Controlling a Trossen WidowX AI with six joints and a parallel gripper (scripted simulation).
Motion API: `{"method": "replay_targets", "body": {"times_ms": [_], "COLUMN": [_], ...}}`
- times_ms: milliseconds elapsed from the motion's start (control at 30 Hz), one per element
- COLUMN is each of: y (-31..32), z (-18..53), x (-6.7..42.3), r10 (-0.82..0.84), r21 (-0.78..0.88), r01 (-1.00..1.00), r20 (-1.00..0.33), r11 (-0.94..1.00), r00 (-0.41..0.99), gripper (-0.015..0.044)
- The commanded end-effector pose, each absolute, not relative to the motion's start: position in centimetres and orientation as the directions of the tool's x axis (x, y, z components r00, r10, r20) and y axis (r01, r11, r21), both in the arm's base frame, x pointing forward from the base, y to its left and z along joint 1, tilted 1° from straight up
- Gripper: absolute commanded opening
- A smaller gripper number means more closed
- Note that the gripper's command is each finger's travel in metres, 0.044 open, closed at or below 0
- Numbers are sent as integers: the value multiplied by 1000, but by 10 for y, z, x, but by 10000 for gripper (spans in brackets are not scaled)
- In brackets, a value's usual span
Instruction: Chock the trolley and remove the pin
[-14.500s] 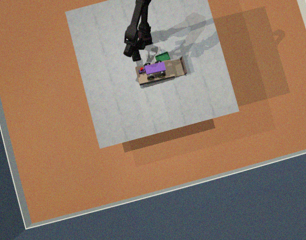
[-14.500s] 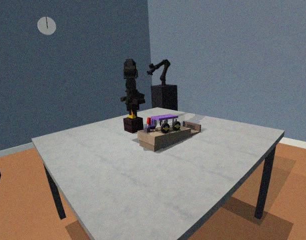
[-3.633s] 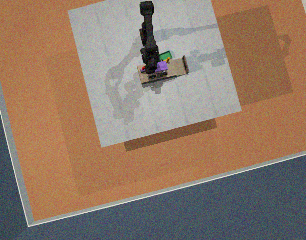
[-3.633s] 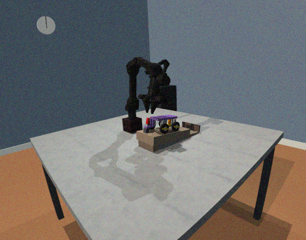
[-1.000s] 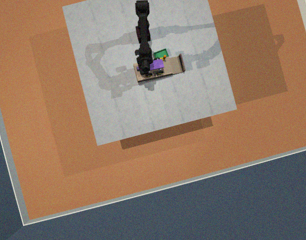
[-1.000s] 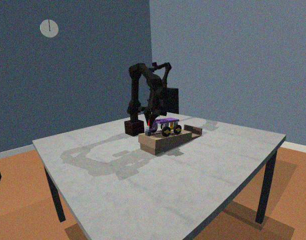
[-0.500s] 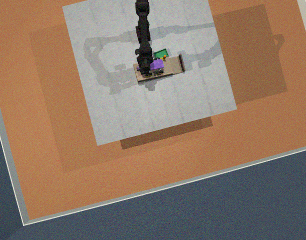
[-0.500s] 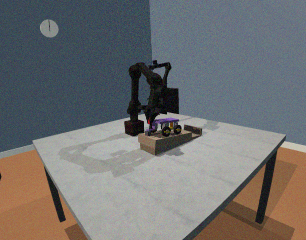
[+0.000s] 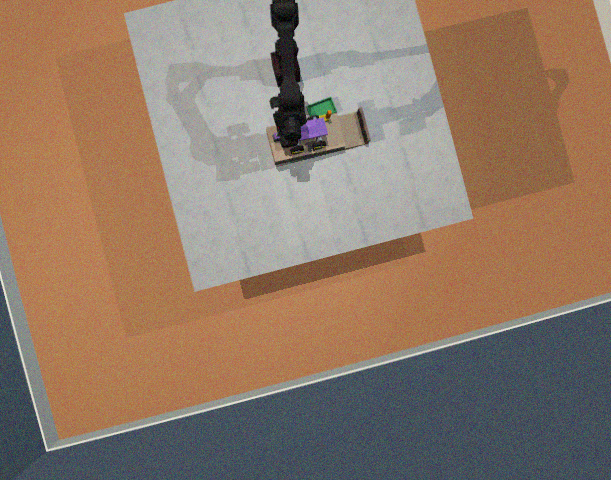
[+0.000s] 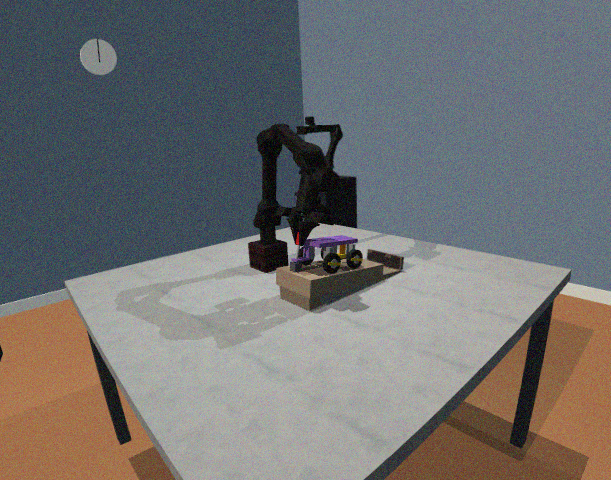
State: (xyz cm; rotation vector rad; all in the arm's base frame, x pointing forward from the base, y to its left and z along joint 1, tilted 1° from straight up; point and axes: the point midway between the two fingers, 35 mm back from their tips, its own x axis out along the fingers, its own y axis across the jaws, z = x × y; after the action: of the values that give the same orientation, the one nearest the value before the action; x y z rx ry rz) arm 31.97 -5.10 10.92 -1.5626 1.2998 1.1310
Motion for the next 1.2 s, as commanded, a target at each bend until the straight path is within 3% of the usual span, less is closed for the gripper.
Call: {"method": "replay_targets", "body": {"times_ms": [0, 1167], "y": [-51, -76], "z": [114, 131], "x": [320, 323], "r10": [-284, -286], "r21": [-38, -38], "r01": [-988, -988], "r20": [-956, -955], "r11": [-153, -153], "r00": [80, 81], "gripper": [0, 0]}}
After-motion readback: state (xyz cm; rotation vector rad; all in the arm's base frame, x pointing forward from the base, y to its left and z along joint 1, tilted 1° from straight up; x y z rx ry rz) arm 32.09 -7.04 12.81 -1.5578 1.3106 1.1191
